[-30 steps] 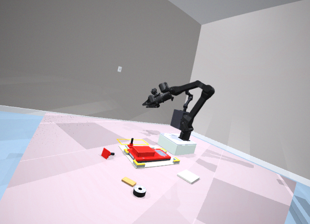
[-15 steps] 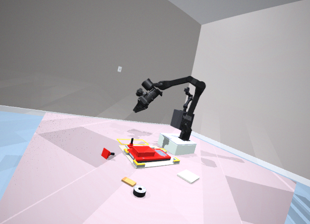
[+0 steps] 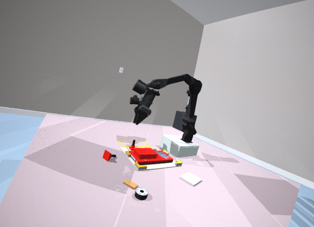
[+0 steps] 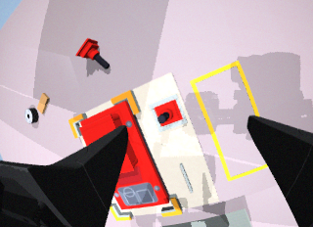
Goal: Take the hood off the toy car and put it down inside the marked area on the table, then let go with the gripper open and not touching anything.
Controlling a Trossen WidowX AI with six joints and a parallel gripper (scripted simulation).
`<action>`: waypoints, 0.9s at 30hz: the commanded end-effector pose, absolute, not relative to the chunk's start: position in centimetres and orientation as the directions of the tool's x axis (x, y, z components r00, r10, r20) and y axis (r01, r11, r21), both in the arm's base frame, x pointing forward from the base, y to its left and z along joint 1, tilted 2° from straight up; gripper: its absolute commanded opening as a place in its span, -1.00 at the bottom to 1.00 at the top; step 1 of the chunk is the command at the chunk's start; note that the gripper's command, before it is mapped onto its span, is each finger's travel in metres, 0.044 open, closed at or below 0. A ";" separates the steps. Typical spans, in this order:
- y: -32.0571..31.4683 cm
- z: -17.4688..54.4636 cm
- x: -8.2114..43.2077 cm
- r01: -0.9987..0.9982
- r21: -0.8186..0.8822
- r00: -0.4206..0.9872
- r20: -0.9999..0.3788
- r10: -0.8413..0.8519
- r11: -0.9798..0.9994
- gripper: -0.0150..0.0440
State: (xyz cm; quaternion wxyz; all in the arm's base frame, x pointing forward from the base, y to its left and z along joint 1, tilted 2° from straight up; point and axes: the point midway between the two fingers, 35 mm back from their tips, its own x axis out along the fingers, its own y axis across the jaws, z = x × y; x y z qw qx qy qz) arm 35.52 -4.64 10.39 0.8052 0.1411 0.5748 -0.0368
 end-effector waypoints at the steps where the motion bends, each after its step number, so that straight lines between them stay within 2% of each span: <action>1: -0.9 9.5 36.0 0.150 0.154 0.256 -0.960 0.113 0.977 1.00; 13: 10.4 7.6 34.3 -0.074 0.041 0.023 -0.999 0.043 0.996 1.00; 27: 10.6 7.1 34.3 -0.078 0.039 0.021 -0.999 0.041 0.996 1.00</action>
